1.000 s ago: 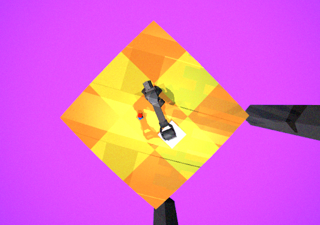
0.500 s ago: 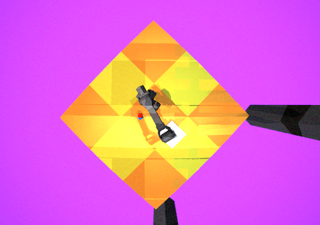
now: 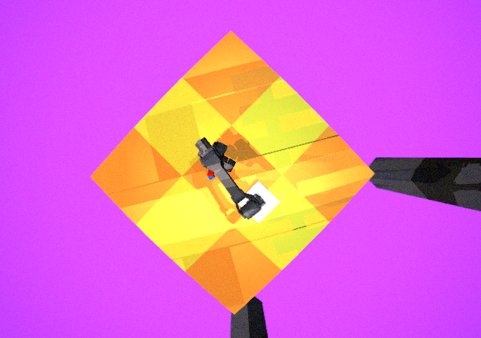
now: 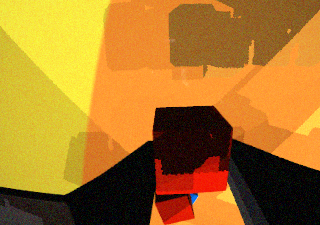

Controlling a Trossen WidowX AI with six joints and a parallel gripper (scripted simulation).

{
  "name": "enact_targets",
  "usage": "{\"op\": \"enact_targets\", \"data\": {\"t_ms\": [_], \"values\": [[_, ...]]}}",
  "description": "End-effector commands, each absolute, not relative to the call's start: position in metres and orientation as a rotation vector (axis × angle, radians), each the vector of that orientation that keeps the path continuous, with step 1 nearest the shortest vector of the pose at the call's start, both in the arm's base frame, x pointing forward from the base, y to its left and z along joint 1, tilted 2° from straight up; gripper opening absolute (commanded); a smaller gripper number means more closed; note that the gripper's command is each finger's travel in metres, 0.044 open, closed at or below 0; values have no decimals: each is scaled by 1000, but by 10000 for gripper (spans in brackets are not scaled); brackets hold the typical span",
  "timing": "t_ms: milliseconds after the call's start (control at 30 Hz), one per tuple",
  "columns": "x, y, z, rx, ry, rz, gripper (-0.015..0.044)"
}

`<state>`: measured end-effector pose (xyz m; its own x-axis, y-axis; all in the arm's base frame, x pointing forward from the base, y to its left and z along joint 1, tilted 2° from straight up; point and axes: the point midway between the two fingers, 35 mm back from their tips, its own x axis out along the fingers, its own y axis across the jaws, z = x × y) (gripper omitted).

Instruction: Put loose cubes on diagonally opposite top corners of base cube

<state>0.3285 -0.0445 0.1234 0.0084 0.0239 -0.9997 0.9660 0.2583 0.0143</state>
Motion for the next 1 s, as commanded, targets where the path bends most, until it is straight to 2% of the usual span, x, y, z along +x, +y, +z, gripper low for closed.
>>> {"op": "enact_targets", "data": {"t_ms": [0, 967], "values": [[327, -33, 122, 1021, 1342, -976, 105], [304, 53, 120, 862, 1419, -807, 105]]}}
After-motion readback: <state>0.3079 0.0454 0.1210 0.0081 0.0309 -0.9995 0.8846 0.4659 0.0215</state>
